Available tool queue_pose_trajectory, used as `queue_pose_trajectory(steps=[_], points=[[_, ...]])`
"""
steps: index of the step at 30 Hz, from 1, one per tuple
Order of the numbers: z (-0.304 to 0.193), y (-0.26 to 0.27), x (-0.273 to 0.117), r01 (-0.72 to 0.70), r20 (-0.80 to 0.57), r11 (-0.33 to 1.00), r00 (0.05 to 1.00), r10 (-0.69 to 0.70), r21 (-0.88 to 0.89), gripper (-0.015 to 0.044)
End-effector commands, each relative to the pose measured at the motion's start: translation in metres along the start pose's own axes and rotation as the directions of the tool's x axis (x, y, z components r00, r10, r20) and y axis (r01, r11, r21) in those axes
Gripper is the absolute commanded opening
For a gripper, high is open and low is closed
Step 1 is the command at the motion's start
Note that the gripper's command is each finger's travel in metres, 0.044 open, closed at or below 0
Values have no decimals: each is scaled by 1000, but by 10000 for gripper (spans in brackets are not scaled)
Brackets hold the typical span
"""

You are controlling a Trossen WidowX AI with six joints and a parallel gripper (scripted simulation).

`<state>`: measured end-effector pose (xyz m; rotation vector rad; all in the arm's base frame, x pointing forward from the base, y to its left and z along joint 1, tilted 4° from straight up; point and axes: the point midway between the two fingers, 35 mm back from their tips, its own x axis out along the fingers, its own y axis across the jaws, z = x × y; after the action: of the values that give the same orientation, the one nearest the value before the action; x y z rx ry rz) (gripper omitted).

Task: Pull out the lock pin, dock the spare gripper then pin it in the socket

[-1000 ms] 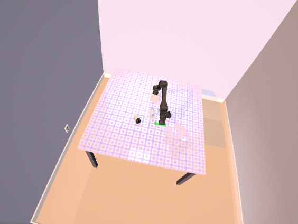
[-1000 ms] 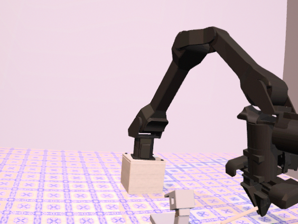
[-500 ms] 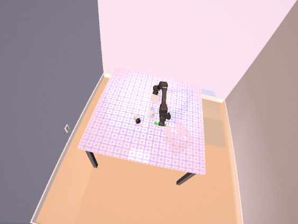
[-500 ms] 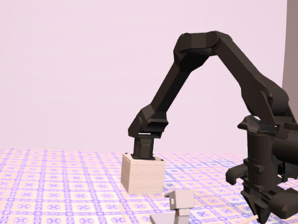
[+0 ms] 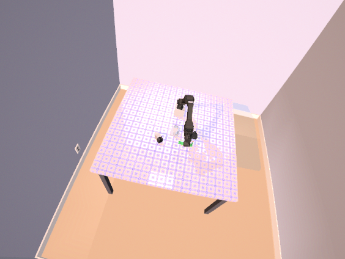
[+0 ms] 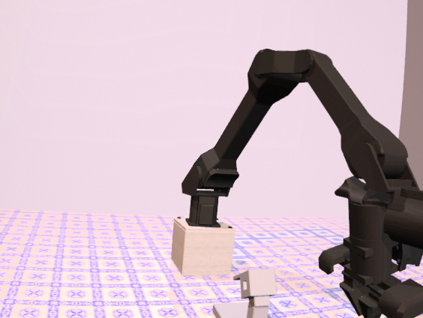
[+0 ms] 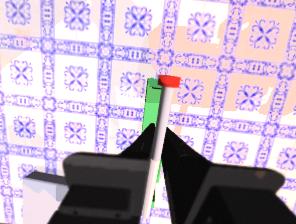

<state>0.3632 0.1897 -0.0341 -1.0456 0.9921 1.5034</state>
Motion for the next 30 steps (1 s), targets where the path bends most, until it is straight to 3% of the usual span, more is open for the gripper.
queue_pose_trajectory(steps=[1, 23, 30], points=[[-3, 1, 9, -2, -1, 1000, 1000, 2, -3, 0], [-5, 0, 18, 7, 2, 1000, 1000, -7, -5, 0], [-5, 0, 18, 7, 2, 1000, 1000, -7, -5, 184]])
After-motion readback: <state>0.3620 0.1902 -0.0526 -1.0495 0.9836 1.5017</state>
